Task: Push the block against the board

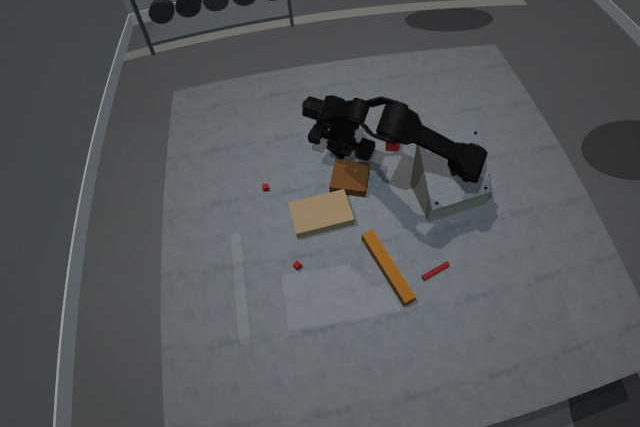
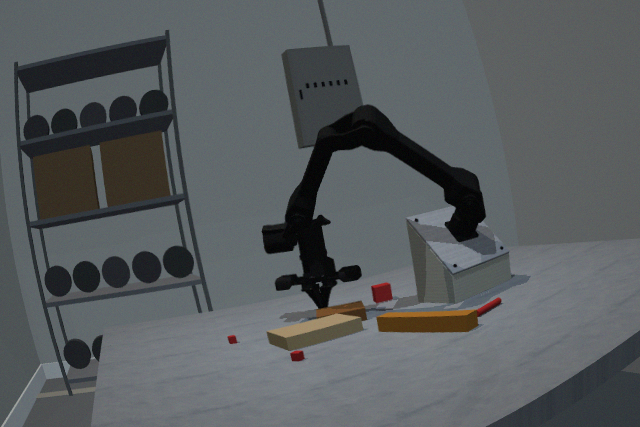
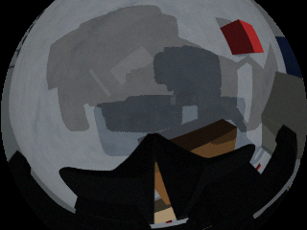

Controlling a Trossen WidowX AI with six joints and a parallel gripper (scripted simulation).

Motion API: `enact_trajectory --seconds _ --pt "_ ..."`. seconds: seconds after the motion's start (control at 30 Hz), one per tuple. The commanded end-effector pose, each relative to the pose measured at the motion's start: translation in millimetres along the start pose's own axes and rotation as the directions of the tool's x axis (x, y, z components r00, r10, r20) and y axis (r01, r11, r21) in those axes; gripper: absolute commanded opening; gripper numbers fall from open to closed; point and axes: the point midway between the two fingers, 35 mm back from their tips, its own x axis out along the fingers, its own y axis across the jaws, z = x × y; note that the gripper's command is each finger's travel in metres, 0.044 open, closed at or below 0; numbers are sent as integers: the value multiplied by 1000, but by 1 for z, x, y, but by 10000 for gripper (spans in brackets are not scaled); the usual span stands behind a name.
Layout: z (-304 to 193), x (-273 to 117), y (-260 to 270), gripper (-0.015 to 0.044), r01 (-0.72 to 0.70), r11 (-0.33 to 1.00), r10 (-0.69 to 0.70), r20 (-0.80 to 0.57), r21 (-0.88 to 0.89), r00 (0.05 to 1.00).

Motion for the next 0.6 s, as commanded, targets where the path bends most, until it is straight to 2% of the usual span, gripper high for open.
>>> enact_trajectory --seconds 0.0,0.57 --pt "-8 3 -3 0 10 1000 -10 -8 -2 1000" --pt "-25 3 -5 0 10 1000 -10 -9 -2 1000"
